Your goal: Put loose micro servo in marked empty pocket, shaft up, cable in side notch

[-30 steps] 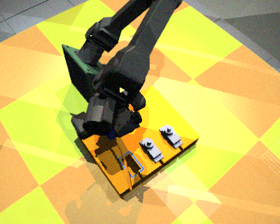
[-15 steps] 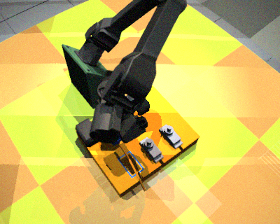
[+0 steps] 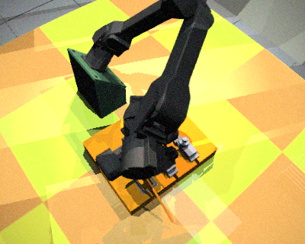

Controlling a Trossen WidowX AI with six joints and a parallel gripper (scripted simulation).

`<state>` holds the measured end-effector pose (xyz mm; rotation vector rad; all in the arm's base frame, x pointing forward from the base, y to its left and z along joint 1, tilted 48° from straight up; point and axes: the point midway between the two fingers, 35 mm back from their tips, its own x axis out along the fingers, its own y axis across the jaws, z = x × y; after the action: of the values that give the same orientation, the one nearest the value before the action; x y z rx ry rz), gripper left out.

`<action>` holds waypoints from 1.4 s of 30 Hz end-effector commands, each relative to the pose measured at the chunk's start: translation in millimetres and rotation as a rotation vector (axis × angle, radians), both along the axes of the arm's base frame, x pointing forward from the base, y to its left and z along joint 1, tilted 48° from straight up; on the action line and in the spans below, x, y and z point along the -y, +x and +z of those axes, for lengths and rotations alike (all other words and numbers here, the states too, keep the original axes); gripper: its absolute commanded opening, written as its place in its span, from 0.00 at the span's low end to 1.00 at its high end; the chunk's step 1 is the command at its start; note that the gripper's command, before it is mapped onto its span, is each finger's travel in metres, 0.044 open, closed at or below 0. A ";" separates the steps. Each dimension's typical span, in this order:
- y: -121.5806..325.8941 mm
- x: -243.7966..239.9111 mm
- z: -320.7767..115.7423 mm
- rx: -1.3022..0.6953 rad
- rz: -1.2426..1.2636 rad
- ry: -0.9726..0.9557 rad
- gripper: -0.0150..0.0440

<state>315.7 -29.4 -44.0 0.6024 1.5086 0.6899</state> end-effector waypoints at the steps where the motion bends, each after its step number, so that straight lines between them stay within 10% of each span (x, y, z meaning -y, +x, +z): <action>1: 19.4 0.7 1.2 0.005 -0.008 -0.001 0.25; 42: 34.7 -18.4 -14.9 0.006 -0.008 0.001 0.25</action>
<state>350.7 -12.8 -57.1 0.5993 1.4995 0.6886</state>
